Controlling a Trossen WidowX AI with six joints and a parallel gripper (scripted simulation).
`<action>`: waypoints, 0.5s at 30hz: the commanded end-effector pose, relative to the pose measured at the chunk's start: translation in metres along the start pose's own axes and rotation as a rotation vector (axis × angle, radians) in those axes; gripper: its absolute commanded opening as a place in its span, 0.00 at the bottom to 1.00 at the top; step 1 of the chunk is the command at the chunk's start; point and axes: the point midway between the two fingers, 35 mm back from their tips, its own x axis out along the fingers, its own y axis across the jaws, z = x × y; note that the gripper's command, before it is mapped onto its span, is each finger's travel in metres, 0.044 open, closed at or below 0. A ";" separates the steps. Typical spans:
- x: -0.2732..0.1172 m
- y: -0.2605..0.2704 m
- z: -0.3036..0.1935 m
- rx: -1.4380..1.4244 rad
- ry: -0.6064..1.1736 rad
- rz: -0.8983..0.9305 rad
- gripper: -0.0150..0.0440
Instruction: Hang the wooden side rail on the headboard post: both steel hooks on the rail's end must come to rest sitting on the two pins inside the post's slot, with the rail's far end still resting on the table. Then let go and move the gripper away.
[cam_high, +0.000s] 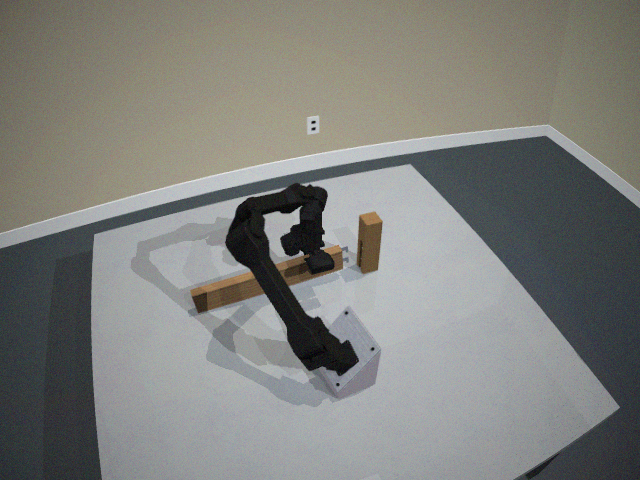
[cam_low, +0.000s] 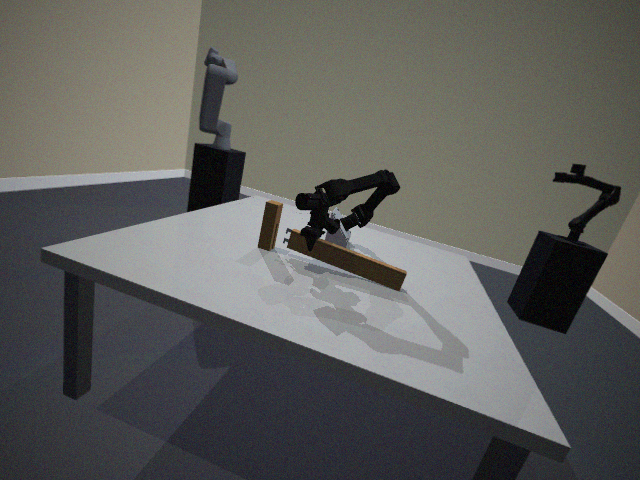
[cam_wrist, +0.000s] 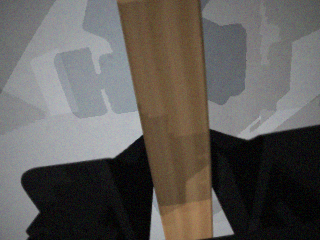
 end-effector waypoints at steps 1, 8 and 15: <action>-0.003 0.000 -0.004 0.001 0.004 -0.008 0.25; -0.003 -0.001 -0.004 0.001 0.004 -0.008 0.25; -0.004 -0.001 -0.005 0.001 0.004 -0.008 0.25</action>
